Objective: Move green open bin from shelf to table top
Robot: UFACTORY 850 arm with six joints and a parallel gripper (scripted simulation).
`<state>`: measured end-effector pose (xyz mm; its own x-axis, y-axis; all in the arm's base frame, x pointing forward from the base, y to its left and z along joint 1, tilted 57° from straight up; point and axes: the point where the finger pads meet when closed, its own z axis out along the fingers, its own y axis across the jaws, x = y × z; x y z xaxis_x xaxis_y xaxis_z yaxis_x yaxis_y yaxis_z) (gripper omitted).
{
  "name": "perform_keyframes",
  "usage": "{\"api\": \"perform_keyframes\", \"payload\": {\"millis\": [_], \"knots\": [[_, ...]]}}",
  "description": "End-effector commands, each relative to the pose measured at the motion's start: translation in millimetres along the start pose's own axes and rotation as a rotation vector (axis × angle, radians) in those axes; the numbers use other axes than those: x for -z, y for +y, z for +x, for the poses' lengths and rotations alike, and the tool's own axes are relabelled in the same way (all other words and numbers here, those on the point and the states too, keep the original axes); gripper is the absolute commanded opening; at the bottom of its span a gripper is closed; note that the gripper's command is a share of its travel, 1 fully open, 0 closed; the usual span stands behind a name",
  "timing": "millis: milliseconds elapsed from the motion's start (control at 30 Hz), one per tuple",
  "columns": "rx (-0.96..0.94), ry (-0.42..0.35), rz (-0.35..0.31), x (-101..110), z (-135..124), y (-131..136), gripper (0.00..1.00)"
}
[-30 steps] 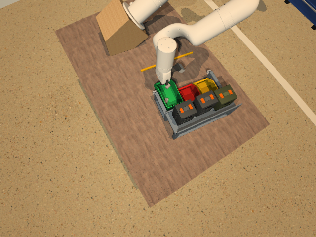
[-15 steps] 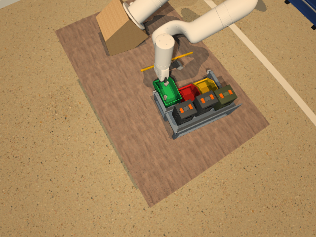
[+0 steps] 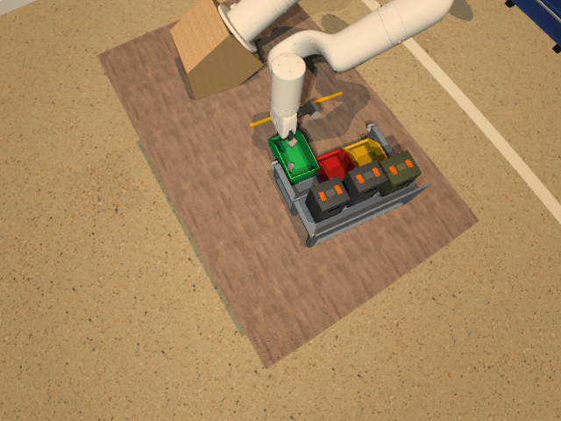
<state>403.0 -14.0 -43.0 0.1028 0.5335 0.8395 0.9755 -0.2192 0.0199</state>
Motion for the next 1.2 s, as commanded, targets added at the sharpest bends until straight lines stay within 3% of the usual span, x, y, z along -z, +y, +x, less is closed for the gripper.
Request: {"api": "perform_keyframes", "payload": {"millis": [0,67,1167], "knots": [[-0.001,0.0,-0.001,0,0,-25,0.0],[-0.001,0.0,-0.001,0,0,-43,0.0],[-0.001,0.0,-0.001,-6,0,-42,0.0]]}}
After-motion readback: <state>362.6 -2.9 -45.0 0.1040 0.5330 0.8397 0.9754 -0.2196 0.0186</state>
